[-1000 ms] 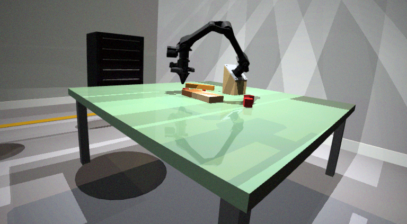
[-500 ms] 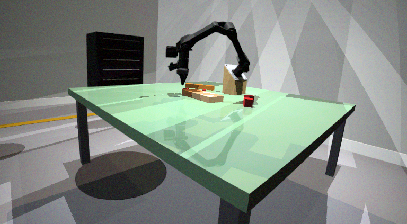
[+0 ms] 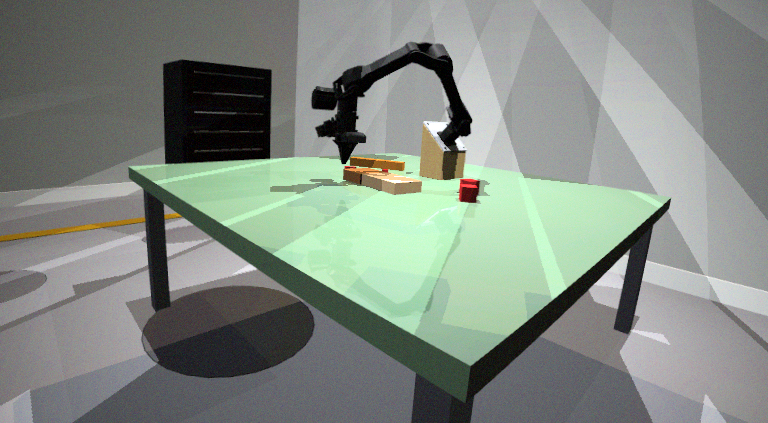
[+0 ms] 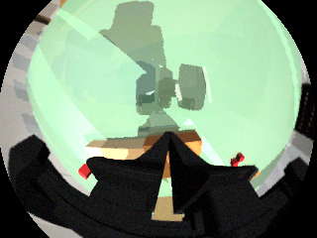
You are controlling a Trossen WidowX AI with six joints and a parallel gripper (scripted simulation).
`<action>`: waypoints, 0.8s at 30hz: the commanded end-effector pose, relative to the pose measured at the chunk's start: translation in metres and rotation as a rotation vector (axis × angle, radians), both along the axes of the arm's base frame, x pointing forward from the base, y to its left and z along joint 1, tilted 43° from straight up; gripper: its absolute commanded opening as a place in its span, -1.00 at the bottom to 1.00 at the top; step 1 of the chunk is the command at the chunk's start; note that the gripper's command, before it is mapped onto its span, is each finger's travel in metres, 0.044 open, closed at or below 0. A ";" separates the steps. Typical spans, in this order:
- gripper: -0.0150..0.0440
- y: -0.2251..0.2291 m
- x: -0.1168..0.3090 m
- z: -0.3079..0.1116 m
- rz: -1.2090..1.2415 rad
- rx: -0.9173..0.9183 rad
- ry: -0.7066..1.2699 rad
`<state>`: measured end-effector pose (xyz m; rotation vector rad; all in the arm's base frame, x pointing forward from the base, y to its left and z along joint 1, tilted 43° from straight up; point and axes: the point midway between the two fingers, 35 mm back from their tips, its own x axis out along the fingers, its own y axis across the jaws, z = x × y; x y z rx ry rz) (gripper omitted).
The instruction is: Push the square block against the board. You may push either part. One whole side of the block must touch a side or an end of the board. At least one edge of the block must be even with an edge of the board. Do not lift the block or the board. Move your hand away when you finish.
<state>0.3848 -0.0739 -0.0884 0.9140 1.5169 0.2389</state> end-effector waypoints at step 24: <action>-0.49 0.043 -0.016 -0.030 0.011 0.016 0.010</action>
